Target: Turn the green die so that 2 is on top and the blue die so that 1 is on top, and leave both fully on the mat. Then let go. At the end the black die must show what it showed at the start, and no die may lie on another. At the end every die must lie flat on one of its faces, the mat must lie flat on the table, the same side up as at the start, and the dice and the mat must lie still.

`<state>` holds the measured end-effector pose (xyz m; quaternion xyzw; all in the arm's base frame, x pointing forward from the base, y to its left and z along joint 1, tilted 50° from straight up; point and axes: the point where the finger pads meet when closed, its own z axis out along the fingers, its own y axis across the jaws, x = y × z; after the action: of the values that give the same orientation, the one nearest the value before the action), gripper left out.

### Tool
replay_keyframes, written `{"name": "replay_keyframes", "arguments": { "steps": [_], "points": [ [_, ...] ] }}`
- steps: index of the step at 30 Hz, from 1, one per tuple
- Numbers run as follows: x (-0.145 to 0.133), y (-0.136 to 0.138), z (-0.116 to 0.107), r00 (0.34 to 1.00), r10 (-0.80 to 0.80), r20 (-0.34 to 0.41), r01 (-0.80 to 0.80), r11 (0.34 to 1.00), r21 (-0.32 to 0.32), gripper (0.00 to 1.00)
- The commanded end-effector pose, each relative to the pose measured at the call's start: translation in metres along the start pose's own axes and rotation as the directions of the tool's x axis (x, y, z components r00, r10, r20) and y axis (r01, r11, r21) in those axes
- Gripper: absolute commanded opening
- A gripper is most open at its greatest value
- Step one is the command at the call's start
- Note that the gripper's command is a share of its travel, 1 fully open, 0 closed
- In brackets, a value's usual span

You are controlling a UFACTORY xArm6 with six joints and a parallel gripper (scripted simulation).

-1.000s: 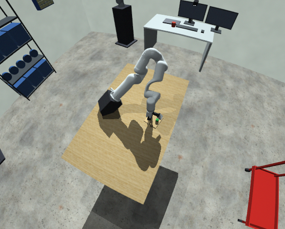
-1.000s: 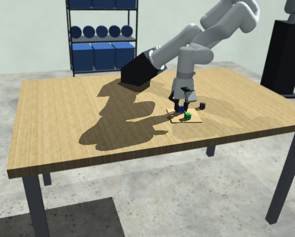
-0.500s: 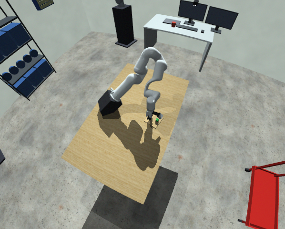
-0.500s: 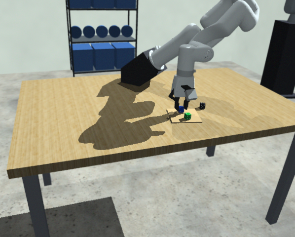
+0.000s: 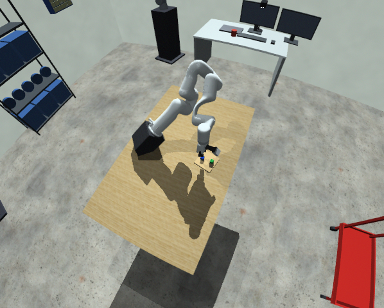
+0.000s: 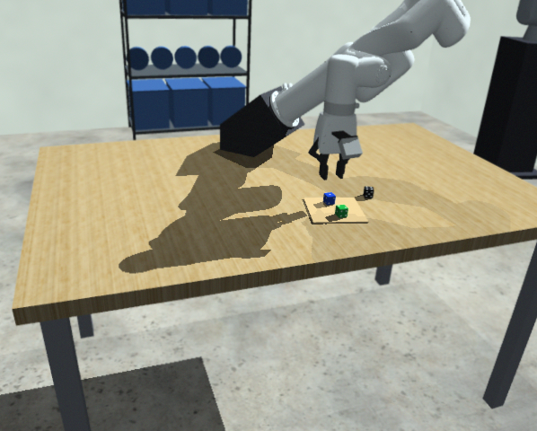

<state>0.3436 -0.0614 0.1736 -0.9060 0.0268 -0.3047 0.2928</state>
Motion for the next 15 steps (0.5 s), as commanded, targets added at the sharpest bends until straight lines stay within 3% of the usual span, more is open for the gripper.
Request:
{"name": "replay_keyframes", "arguments": {
  "steps": [1,6,7,15],
  "points": [
    [0.0010,-0.0010,-0.0166,1.000,-0.002,-0.002,0.002,1.000,0.003,0.42],
    [0.0010,-0.0010,-0.0200,1.000,-0.002,-0.001,0.002,1.000,0.003,0.42],
    [0.0010,-0.0010,-0.0200,1.000,-0.002,-0.001,0.002,1.000,0.003,1.00],
    [0.0010,-0.0010,-0.0200,1.000,-0.002,-0.001,0.002,1.000,0.003,1.00]
  ]
}}
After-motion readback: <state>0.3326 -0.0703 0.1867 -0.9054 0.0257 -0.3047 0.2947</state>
